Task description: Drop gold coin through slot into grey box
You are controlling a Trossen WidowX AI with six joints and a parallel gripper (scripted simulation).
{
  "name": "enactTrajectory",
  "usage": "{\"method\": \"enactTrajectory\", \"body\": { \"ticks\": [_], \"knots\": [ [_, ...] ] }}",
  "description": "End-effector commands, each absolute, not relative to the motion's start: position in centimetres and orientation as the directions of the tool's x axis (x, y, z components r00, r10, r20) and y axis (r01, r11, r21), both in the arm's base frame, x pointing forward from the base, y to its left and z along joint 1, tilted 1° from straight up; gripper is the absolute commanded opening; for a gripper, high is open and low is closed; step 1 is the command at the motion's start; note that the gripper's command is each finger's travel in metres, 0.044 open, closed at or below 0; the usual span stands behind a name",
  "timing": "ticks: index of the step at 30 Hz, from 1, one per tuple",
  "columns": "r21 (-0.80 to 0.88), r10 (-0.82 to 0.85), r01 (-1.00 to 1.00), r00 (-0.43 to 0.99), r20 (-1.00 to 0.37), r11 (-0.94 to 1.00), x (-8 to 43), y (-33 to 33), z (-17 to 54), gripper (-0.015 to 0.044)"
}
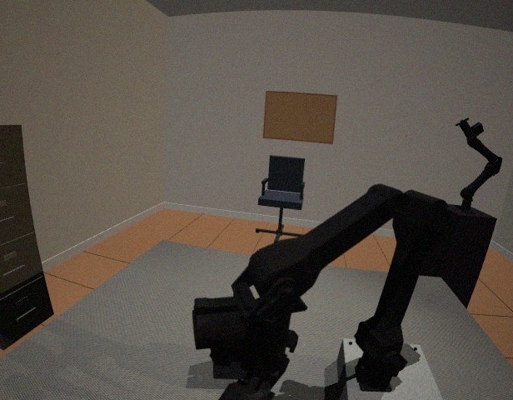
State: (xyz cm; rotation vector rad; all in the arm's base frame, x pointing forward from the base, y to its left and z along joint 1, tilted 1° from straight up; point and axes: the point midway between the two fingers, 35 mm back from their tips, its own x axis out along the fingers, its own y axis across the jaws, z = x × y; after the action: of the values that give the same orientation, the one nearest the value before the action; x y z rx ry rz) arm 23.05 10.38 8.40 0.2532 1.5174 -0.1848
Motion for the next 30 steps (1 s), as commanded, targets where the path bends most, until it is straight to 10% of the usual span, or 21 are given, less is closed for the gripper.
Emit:
{"method": "enactTrajectory", "body": {
  "ticks": [1, 30],
  "knots": [
    [0.039, 0.028, 0.307, 0.041, -0.999, 0.951, 23.0, 9.8, 8.5, 0.0161],
    [0.039, 0.028, 0.307, 0.041, -0.999, 0.951, 23.6, 10.0, 1.5, 0.0161]
  ]
}}
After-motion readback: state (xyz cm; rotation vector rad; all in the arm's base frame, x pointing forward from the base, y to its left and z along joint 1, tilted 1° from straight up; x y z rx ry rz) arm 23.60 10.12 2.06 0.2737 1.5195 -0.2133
